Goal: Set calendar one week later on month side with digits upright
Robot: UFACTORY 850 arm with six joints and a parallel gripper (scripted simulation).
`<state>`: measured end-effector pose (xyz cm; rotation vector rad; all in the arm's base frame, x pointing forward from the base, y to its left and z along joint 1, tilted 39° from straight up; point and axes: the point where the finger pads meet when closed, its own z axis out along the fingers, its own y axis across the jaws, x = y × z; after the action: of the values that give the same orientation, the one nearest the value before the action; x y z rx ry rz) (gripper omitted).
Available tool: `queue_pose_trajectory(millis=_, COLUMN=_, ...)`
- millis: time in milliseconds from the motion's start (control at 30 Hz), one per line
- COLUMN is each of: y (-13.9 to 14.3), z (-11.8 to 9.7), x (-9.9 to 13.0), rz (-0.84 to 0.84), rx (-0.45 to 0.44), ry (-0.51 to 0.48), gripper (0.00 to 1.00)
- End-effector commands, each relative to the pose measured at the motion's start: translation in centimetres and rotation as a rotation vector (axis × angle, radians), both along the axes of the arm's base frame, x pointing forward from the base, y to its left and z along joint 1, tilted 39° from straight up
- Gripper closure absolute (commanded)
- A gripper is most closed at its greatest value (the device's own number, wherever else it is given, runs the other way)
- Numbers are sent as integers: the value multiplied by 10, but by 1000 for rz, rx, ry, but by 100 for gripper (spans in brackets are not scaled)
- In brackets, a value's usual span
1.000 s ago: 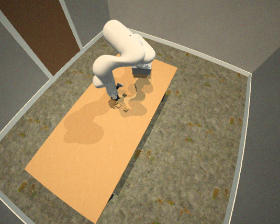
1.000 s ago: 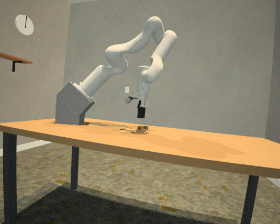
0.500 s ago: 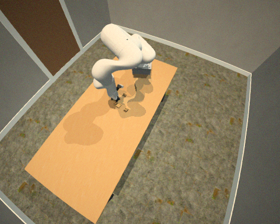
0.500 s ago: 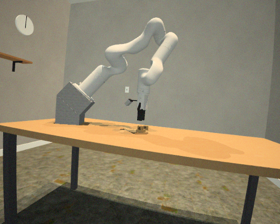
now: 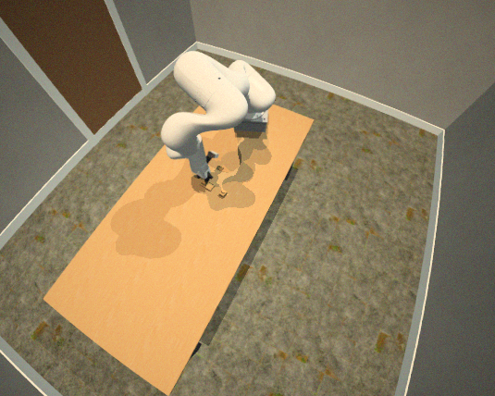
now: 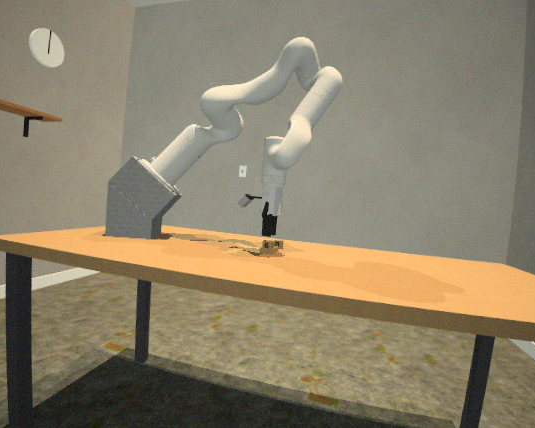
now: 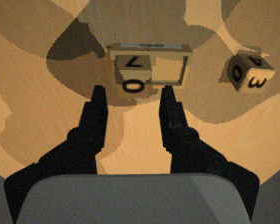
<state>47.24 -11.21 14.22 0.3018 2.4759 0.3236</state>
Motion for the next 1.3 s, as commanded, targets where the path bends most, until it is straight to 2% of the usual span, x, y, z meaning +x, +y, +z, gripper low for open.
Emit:
queue_pose_trajectory(millis=0, y=1, z=-4, x=4, rz=-1, rx=-1, ry=-1, gripper=51)
queue_pose_trajectory(millis=1267, y=1, z=-8, x=7, rz=-1, rx=-1, ry=-1, gripper=51)
